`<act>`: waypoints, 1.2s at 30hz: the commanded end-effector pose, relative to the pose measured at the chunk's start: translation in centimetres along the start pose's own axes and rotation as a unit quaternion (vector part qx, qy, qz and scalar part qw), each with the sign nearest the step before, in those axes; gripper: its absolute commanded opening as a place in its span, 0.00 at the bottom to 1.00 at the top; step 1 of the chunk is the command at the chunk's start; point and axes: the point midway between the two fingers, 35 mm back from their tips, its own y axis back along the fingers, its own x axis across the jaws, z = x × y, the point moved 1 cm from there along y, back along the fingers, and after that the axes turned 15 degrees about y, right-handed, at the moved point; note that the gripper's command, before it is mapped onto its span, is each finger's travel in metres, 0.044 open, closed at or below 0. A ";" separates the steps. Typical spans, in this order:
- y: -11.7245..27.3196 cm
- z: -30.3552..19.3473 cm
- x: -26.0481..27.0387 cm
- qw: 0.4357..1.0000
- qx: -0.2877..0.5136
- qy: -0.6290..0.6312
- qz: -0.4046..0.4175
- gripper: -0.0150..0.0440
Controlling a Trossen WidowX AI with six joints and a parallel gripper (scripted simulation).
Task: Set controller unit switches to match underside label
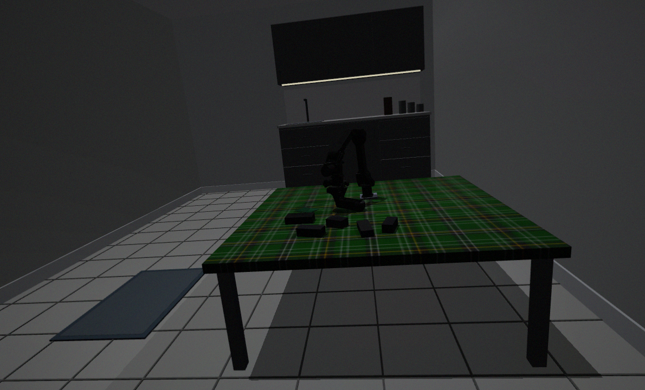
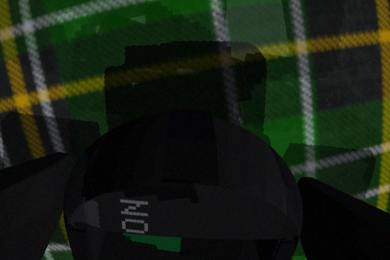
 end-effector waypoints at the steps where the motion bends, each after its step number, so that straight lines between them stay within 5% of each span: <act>1: -0.5 -0.2 -0.1 1.000 0.007 0.005 -0.001 0.83; 28: -1.6 0.3 -0.1 1.000 0.002 0.001 -0.001 0.83; 32: -1.7 0.3 -0.2 1.000 0.002 0.001 -0.002 1.00; 36: -1.7 0.3 -0.2 1.000 0.002 0.001 -0.002 1.00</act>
